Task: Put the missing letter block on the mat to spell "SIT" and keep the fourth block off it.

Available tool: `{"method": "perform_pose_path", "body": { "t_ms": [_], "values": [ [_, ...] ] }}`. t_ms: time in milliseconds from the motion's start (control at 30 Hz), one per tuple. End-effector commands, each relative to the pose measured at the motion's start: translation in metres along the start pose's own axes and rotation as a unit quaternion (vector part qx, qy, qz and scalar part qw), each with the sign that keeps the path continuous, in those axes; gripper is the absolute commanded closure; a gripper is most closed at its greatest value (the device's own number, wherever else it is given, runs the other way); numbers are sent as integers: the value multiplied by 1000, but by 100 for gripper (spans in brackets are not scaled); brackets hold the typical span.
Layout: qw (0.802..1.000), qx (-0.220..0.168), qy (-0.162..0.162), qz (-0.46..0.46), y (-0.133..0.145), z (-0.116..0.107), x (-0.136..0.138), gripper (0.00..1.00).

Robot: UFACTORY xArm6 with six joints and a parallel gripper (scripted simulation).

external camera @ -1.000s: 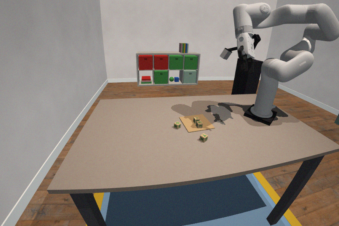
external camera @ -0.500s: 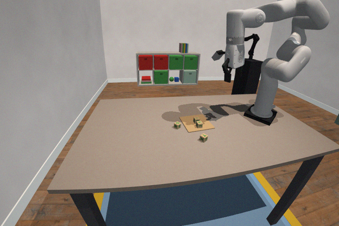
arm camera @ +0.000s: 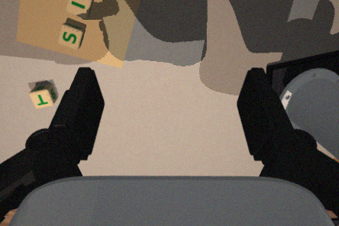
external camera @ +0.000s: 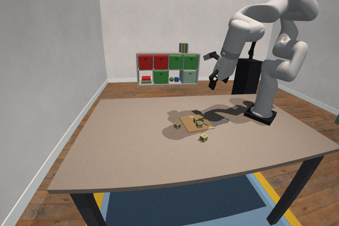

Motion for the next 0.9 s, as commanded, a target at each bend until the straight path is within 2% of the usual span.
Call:
{"method": "perform_pose_path", "body": {
  "t_ms": [0, 67, 167, 233, 367, 400, 533, 633, 867],
  "values": [
    [998, 70, 1, 0, 8, 6, -28, 0],
    [995, 98, -7, -5, 14, 8, -41, 0],
    [995, 98, -7, -5, 14, 8, -41, 0],
    [987, 154, -34, -20, 33, 12, -68, 0],
    [978, 196, -66, -37, 55, 16, -92, 0],
    [978, 196, -66, -37, 55, 16, -92, 0],
    [961, 240, -120, -67, 92, 22, -120, 0],
    [954, 251, -140, -80, 106, 25, -129, 0],
    [953, 254, -146, -83, 111, 26, -131, 0]
  ]
}}
Point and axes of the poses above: the point where the finger pads meet when closed, its own z axis out along the fingers, its own x axis across the jaws, y = z × x, the point moved 10 cm from there along -z, back along the fingers, and after that the axes turned 8 degrees about -z, right-handed, at the moved point
